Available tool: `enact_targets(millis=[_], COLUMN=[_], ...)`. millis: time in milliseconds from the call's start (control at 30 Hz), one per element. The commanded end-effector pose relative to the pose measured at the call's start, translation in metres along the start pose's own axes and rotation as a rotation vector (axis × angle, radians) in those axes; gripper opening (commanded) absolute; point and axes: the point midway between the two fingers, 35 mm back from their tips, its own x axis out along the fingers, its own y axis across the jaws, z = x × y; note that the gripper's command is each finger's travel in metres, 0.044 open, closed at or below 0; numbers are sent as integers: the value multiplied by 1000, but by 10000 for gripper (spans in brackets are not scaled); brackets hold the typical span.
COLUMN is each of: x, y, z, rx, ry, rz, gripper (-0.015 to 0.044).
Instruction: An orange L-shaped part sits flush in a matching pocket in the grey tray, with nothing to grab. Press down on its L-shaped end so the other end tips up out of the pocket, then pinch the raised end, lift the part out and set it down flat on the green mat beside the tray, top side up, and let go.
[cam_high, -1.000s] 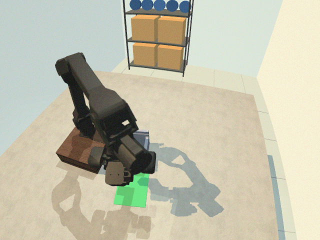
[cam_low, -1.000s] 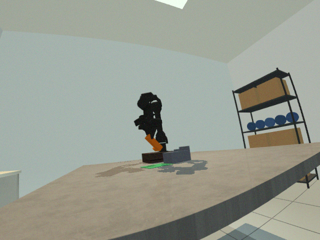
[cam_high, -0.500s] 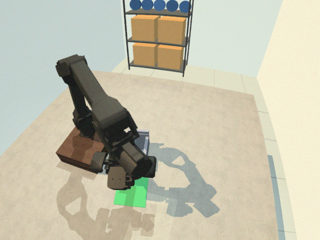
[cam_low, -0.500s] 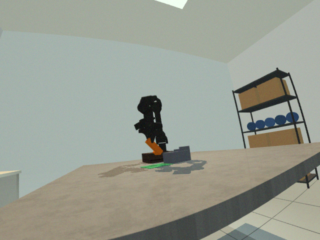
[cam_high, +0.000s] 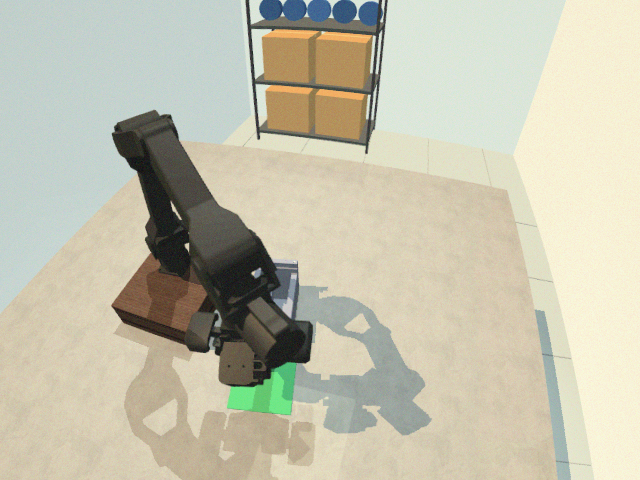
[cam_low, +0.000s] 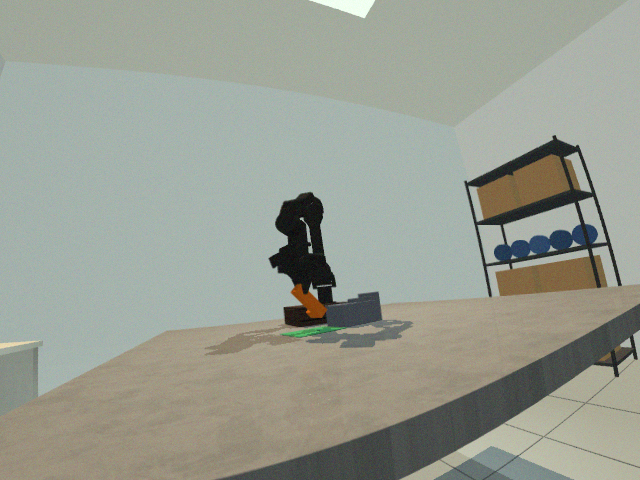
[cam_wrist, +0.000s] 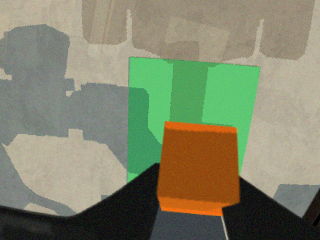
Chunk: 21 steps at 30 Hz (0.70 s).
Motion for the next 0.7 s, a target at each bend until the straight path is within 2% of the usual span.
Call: enact_targets(millis=[0,667], x=[9,33], y=[-2,-2], z=[-2,-3], rx=[-4,-4], ry=[11,11], rz=[-6,-6], gripper=[0,0])
